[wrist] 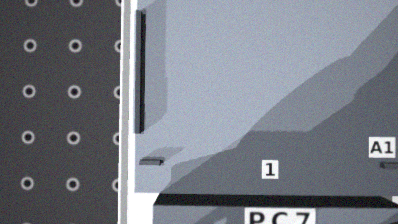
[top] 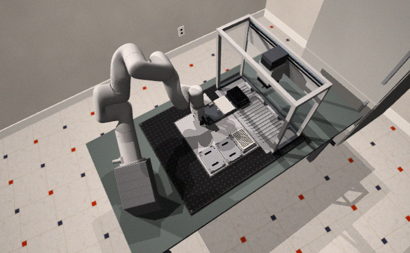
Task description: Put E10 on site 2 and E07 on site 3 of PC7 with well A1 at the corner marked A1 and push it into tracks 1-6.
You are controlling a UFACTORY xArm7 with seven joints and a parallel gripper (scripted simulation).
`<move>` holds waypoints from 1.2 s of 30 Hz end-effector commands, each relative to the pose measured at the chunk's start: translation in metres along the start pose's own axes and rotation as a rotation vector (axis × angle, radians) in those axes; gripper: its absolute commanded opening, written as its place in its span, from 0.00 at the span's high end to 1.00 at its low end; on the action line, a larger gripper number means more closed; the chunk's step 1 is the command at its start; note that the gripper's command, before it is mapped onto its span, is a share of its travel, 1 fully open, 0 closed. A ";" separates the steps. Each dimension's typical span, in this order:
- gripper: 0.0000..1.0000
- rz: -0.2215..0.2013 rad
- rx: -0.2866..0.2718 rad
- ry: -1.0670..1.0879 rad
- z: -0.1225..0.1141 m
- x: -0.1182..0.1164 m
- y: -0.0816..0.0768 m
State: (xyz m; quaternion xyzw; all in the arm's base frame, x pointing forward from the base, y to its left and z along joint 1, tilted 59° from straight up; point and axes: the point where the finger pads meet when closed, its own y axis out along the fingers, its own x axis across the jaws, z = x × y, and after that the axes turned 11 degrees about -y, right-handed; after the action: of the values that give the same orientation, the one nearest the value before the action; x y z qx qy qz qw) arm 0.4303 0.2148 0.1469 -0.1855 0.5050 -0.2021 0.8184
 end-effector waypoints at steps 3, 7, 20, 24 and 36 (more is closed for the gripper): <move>0.18 -0.002 0.003 0.001 0.007 0.002 -0.001; 0.18 -0.002 0.003 0.001 0.011 0.003 -0.001; 0.18 -0.002 0.003 0.001 0.021 0.005 -0.001; 0.18 -0.002 0.003 0.001 0.025 0.006 -0.001; 0.18 -0.002 0.003 0.001 0.036 0.008 -0.001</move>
State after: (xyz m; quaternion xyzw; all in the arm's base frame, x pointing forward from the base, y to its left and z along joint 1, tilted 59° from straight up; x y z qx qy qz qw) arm 0.4611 0.2148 0.1555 -0.1855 0.5050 -0.2021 0.8184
